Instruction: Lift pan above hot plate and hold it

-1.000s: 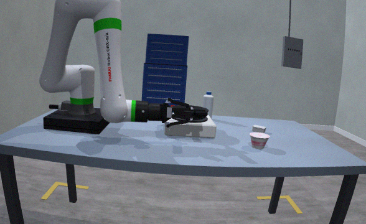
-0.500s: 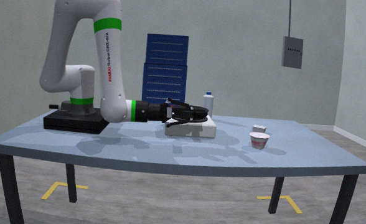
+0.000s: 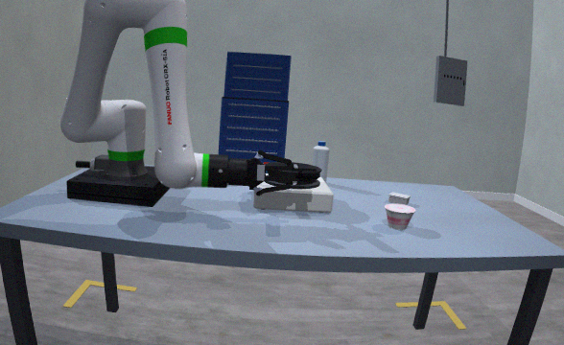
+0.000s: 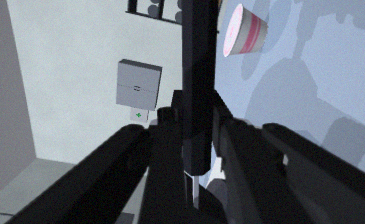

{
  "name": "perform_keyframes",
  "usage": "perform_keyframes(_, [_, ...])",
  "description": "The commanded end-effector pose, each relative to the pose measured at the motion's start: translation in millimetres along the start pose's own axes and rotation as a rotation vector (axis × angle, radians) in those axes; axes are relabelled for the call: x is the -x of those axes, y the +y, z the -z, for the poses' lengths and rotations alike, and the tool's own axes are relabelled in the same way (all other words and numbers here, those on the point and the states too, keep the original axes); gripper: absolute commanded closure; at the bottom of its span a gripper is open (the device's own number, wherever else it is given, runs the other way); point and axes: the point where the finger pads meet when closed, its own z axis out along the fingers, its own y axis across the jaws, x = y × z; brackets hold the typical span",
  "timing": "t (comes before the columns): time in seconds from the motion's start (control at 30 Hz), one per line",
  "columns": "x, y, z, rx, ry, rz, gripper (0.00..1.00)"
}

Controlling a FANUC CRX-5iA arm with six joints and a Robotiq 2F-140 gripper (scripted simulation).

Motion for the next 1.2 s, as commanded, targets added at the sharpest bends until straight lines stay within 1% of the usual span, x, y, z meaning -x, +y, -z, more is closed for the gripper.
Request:
perform_keyframes(0.0, [-0.7, -2.4, -0.2, -0.002, 0.001, 0.001, 0.9])
perform_keyframes(0.7, [-3.8, -16.8, -0.2, -0.002, 0.001, 0.001, 0.9])
perform_keyframes(1.17, [-8.1, -37.4, -0.2, -0.002, 0.001, 0.001, 0.9])
